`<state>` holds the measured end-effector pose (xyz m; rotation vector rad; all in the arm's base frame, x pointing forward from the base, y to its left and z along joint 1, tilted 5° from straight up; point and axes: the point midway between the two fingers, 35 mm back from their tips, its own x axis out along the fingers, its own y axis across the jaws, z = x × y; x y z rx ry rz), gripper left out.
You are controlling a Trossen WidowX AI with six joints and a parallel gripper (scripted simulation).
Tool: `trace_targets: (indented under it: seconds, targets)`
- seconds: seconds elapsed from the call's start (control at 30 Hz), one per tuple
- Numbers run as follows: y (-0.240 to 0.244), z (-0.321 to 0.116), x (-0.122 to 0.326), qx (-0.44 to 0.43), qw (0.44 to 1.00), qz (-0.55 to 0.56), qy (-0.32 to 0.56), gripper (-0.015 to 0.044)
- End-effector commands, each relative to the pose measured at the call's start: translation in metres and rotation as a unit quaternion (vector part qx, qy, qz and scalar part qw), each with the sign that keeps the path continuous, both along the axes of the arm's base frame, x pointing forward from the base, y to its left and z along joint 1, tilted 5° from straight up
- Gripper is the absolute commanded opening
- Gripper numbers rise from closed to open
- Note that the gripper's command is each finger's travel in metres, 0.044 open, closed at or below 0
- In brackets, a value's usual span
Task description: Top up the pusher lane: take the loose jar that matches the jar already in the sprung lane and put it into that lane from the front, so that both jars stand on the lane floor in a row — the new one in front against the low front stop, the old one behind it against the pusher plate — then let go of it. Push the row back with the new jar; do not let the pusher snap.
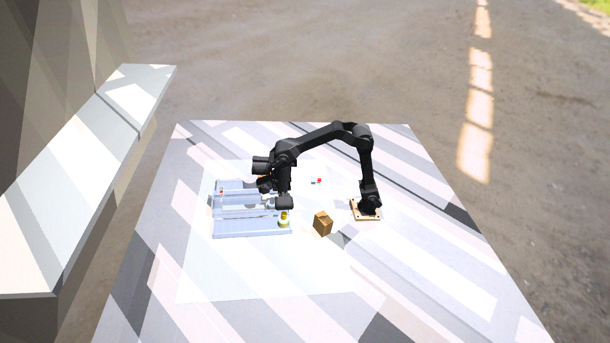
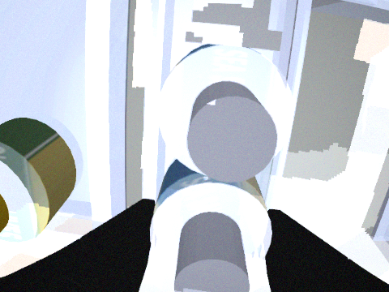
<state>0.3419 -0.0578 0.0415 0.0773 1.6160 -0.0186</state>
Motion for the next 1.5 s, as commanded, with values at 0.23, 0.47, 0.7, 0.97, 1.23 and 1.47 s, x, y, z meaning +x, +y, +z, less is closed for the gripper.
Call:
trace_targets:
  seconds: [0.23,0.47,0.7,0.97,1.23,1.47]
  targets:
    - [-0.0001,-0.004,0.0028,-0.001,1.0,-0.002,-0.007,0.0]
    - [-0.0001,-0.0044,0.0018,-0.001,1.0,-0.002,-0.007,0.0]
    - [0.0,-0.0044,0.0007,-0.001,1.0,-0.002,-0.007,0.0]
    - [0.0001,-0.0044,-0.0007,-0.001,1.0,-0.002,-0.007,0.0]
    - [0.0002,-0.0044,-0.002,-0.001,1.0,-0.002,-0.007,0.0]
    - [0.0003,-0.0044,-0.0032,-0.001,1.0,-0.002,-0.007,0.0]
